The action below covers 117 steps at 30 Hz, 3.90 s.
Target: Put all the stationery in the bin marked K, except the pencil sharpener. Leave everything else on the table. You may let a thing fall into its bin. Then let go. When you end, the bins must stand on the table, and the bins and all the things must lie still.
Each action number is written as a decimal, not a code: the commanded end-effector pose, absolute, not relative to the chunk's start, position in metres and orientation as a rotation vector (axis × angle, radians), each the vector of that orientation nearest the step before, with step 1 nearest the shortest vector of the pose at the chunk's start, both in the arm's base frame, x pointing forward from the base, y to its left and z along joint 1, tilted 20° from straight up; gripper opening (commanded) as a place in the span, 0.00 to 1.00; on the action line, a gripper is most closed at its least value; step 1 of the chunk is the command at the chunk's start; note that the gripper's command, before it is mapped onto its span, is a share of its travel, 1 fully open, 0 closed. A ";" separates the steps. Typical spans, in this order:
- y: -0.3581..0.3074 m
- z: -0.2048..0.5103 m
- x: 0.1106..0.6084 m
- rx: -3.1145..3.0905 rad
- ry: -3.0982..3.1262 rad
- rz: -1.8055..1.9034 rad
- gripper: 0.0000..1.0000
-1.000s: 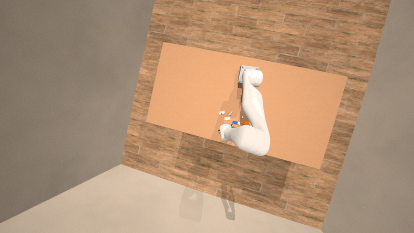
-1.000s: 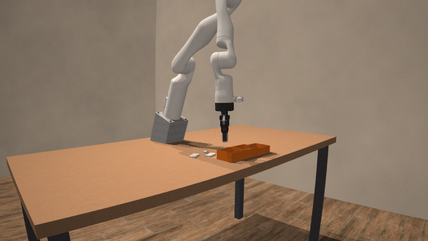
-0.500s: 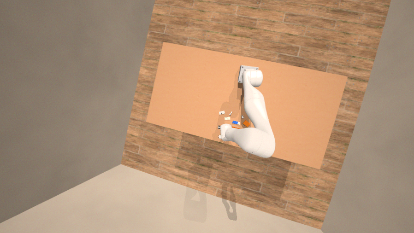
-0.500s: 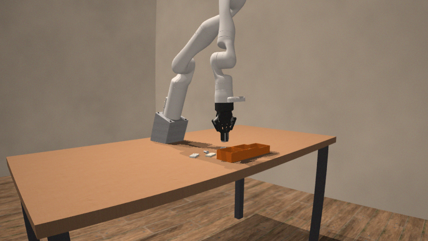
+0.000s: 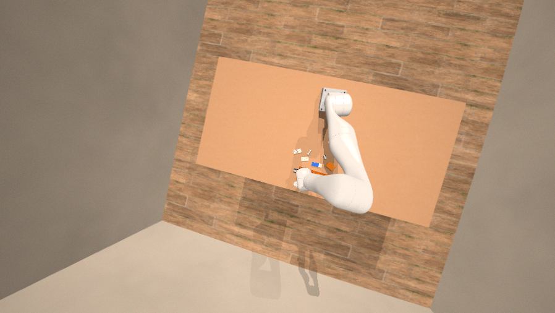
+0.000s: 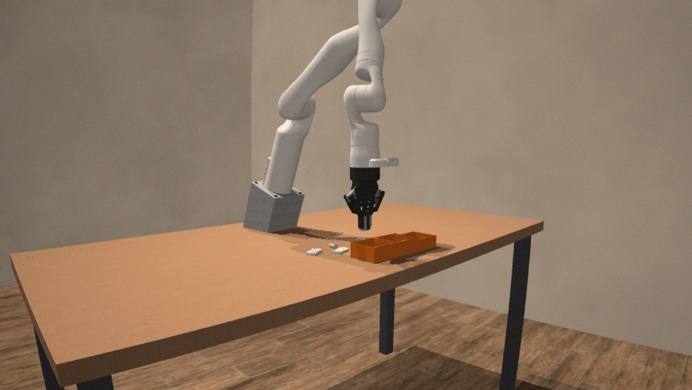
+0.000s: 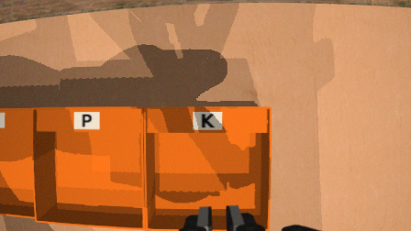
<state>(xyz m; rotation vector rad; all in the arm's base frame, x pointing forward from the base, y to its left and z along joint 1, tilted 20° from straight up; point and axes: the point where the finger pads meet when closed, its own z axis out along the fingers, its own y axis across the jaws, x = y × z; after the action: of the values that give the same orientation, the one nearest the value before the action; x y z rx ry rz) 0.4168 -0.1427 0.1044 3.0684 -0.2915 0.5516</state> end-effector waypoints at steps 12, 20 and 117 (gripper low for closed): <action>-0.147 0.070 0.431 3.062 -0.289 0.553 0.09; -0.147 0.056 0.435 3.062 -0.289 0.551 0.09; -0.142 0.107 0.417 3.070 -0.291 0.554 0.09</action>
<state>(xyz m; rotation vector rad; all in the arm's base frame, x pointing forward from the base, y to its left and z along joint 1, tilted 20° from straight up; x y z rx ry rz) 0.4149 -0.1438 0.1040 3.0677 -0.2947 0.5448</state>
